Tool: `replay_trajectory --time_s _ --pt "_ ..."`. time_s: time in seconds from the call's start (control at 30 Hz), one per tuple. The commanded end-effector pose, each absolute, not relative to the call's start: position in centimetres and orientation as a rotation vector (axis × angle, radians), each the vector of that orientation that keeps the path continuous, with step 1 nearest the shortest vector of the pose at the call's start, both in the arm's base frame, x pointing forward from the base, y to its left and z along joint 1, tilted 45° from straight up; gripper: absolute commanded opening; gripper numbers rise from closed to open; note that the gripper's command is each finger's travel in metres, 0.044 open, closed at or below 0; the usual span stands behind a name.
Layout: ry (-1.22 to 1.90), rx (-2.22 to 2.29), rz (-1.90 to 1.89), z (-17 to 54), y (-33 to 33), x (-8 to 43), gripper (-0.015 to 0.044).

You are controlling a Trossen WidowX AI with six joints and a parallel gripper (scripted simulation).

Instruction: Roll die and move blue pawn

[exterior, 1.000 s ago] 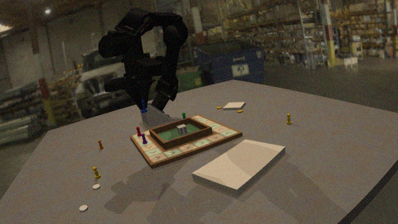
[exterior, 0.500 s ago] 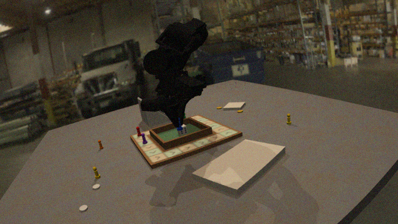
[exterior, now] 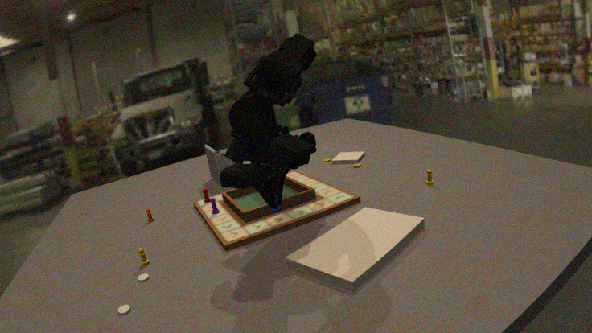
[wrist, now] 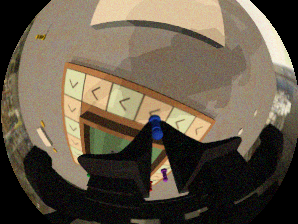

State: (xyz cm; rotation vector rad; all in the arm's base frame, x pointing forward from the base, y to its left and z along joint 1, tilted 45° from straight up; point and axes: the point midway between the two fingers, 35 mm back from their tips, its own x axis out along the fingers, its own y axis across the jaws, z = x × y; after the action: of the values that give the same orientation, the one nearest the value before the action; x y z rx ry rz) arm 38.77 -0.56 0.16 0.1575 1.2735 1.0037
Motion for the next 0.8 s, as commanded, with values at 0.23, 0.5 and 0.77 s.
replay_trajectory --time_s 0.23,0.5,0.77 --pt "1.270 0.165 1.000 -0.7 0.3 38.8 0.0000" --pt "1.267 0.157 0.999 -0.9 0.5 38.8 0.0053" --pt "1.268 0.157 0.999 -0.8 0.3 38.8 0.0262"
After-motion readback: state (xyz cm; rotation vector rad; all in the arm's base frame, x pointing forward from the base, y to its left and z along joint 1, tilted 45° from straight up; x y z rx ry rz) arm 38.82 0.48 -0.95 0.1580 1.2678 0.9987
